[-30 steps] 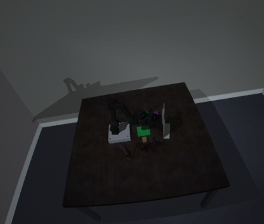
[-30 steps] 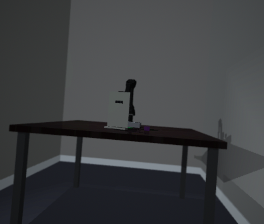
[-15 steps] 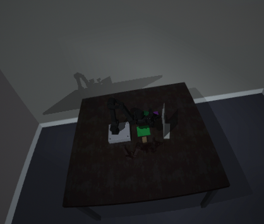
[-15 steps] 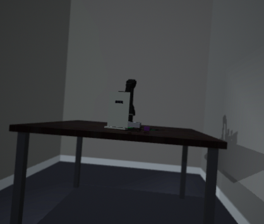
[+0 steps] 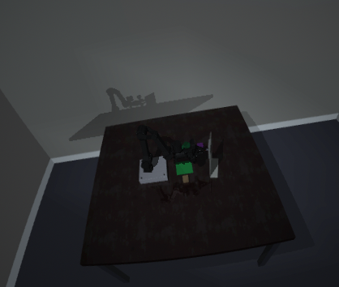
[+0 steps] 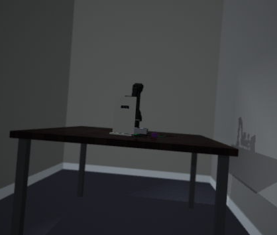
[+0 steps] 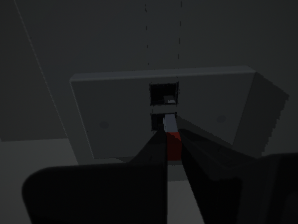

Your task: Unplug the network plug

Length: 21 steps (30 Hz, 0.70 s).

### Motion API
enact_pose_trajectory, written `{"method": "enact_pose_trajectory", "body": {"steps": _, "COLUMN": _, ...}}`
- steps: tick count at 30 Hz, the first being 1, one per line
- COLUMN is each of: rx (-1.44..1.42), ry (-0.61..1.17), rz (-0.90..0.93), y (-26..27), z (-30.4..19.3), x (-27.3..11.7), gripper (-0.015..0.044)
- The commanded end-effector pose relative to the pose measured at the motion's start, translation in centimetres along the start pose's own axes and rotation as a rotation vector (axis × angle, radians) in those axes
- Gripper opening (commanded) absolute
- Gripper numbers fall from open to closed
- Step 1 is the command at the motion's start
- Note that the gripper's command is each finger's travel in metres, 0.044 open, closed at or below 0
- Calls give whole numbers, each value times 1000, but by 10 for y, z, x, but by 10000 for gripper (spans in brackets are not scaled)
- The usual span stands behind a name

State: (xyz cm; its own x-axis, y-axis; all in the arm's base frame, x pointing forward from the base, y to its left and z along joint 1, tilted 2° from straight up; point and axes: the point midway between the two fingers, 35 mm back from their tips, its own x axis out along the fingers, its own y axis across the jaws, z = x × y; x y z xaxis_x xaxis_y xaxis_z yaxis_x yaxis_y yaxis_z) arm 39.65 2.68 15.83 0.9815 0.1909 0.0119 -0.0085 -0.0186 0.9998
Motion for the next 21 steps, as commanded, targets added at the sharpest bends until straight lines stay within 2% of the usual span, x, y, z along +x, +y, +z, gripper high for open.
{"method": "enact_pose_trajectory", "body": {"steps": 1, "rx": 4, "ry": 2, "rz": -1, "y": 0, "z": -1, "x": -4, "gripper": 0}}
{"method": "enact_pose_trajectory", "body": {"steps": 21, "rx": 5, "ry": 2, "rz": -3, "y": -1, "z": -4, "x": -16, "gripper": 0}}
